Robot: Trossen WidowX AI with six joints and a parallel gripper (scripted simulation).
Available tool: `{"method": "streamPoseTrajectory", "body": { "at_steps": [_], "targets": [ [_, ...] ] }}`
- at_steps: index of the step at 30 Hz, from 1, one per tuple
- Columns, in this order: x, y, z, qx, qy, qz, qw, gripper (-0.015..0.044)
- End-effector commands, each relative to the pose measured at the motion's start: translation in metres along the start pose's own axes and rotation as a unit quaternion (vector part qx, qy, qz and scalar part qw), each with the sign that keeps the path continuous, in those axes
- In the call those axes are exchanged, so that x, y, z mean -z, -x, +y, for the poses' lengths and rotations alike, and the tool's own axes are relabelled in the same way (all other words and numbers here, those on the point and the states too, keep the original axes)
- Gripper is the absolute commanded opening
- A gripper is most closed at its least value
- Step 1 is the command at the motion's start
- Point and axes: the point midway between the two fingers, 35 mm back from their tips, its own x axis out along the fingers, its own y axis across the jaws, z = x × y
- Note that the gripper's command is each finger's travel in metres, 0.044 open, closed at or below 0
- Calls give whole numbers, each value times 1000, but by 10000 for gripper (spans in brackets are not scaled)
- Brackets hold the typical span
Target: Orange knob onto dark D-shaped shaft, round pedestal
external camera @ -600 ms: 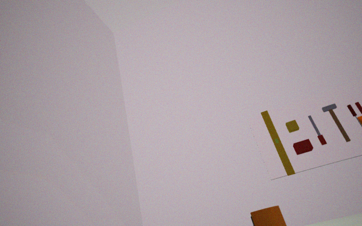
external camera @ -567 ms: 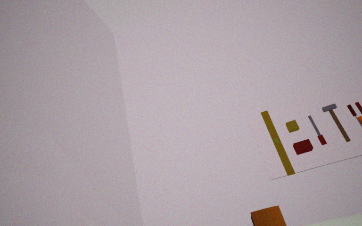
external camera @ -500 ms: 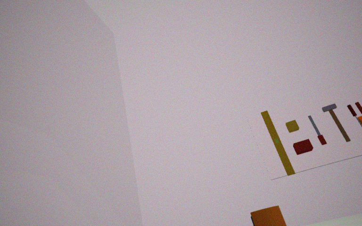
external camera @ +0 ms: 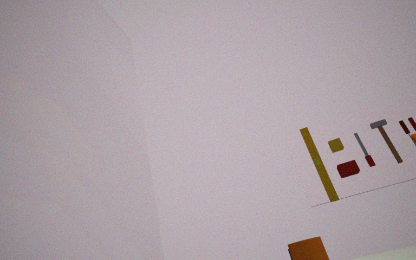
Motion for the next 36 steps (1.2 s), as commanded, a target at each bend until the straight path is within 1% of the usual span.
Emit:
{"method": "streamPoseTrajectory", "body": {
  "at_steps": [1, 5, 8, 11, 14, 17, 20, 24, 25, 26, 27, 36],
  "targets": [
    [7, -50, 51, -102, -24, 11, 994, 440],
    [27, -91, 108, -213, -78, 29, 974, 440],
    [48, -112, 152, -295, -136, 47, 945, 440],
    [70, -124, 195, -372, -206, 69, 902, 440],
    [92, -128, 237, -444, -292, 94, 842, 440],
    [116, -124, 280, -512, -404, 124, 748, 440],
    [135, -114, 315, -558, -520, 150, 629, 440],
    [152, -97, 345, -579, -666, 172, 437, 440],
    [155, -94, 348, -578, -693, 174, 394, 440],
    [156, -92, 350, -577, -708, 175, 368, 440],
    [157, -92, 350, -576, -713, 175, 360, 440],
    [153, -94, 349, -576, -713, 175, 360, 440]
  ]
}}
